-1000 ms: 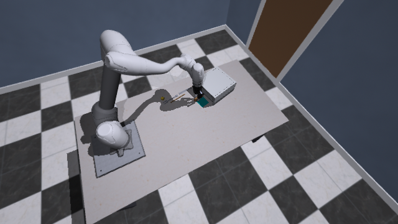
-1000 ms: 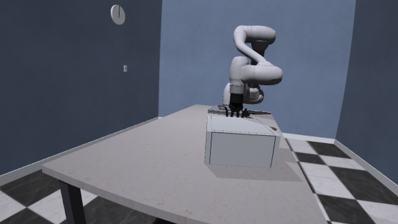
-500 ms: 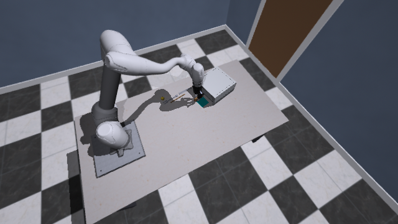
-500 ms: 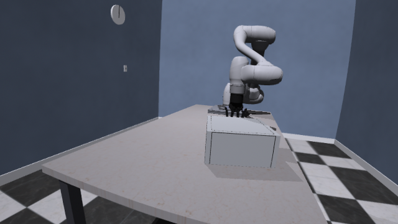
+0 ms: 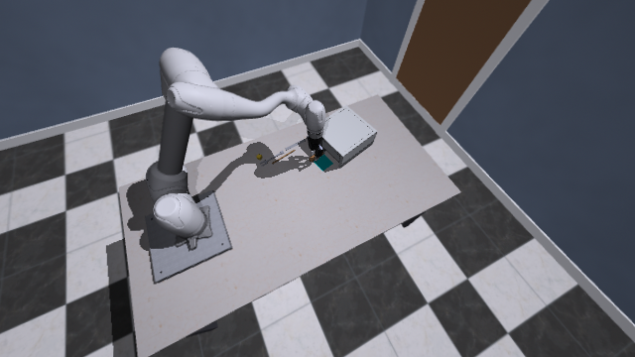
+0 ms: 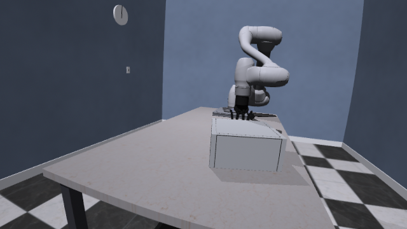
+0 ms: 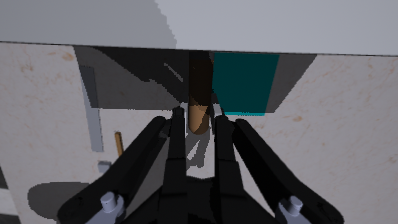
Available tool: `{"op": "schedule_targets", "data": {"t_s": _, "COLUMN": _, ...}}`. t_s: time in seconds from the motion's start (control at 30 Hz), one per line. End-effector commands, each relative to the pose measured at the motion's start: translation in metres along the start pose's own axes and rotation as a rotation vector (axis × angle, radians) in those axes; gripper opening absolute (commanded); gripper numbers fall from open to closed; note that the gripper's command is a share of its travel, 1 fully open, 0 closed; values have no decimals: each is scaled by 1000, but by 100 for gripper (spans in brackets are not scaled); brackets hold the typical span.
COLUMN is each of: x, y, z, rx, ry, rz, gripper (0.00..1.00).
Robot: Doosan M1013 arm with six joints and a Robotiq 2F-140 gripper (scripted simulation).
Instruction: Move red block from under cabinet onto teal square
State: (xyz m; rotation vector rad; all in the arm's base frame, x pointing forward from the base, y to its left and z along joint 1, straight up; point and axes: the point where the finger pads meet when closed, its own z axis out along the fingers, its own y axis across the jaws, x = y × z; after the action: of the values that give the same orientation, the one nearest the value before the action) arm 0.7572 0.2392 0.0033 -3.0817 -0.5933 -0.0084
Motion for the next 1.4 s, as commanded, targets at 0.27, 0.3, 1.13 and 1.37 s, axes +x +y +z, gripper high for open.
{"op": "schedule_targets", "data": {"t_s": 0.27, "x": -1, "y": 1, "z": 2, "rx": 3, "ry": -6, "rz": -3, "gripper": 0}}
{"op": "schedule_targets", "data": {"t_s": 0.3, "x": -1, "y": 1, "z": 2, "rx": 3, "ry": -6, "rz": -3, "gripper": 0}}
{"op": "schedule_targets", "data": {"t_s": 1.13, "x": -21, "y": 1, "z": 2, "rx": 3, "ry": -6, "rz": -4, "gripper": 0}}
{"op": "schedule_targets", "data": {"t_s": 1.37, "x": -33, "y": 1, "z": 2, "rx": 3, "ry": -6, "rz": -5, "gripper": 0}}
